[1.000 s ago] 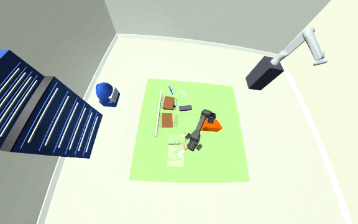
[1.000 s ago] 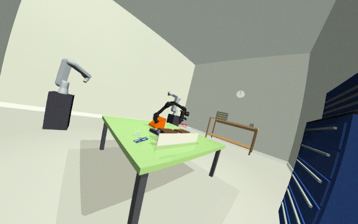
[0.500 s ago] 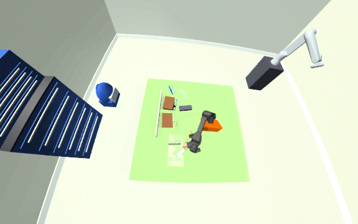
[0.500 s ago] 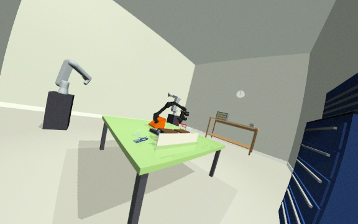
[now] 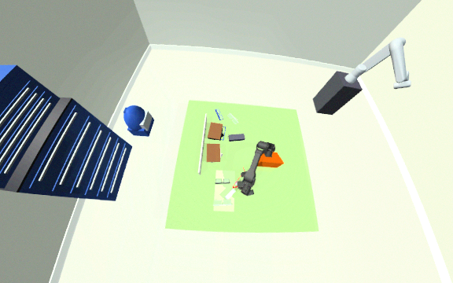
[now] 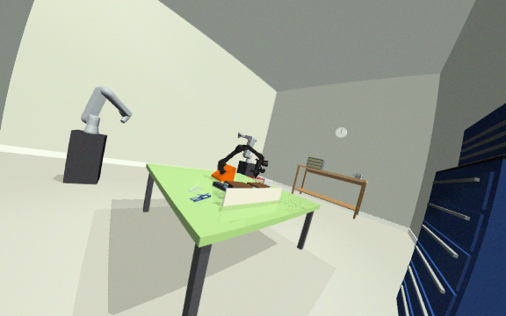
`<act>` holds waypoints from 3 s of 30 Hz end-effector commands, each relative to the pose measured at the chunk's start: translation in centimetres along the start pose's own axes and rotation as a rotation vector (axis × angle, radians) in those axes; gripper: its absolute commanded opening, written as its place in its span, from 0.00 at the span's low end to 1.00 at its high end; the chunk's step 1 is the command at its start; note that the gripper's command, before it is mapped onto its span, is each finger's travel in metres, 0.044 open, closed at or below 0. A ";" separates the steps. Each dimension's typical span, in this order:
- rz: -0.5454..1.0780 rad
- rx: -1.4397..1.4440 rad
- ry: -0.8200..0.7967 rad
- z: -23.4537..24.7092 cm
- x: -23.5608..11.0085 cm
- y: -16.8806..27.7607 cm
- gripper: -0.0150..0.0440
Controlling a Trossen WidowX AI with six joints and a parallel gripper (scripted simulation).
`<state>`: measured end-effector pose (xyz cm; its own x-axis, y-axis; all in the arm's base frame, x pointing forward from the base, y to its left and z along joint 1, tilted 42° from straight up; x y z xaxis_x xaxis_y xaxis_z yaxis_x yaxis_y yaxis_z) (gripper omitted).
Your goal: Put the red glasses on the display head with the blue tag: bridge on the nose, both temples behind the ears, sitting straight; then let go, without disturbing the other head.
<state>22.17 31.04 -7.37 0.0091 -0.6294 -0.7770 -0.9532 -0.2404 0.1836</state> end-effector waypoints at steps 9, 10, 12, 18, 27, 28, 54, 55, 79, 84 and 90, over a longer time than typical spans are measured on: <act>0.009 -0.006 0.013 -0.2 2.7 0.2 0.25; 0.009 -0.006 0.013 -0.2 2.7 0.2 0.25; 0.009 -0.006 0.013 -0.1 2.7 0.3 0.25; 0.009 -0.006 0.012 0.5 2.7 0.7 0.25; 0.010 -0.007 0.012 0.8 2.7 1.0 0.25; 0.010 -0.007 0.012 0.9 2.7 1.0 0.25; 0.010 -0.008 0.010 2.6 2.6 2.9 0.25; 0.011 -0.008 0.010 2.6 2.6 2.9 0.25; 0.012 -0.009 0.009 3.4 2.6 4.8 0.25; 0.012 -0.009 0.009 3.5 2.6 5.2 0.25; 0.012 -0.010 0.008 3.6 2.6 5.4 0.25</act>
<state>16.39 30.93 -10.47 0.0076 -0.6348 -0.7727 -0.9501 -0.2455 0.1924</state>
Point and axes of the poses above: the point midway between the two fingers, 35 mm back from their tips, its own x axis out along the fingers, its own z axis across the jaws, y = z × x, the point moved 10 cm from there along -x, back along the fingers, and after that the axes turned 2 degrees about -x, right-handed, at the moved point
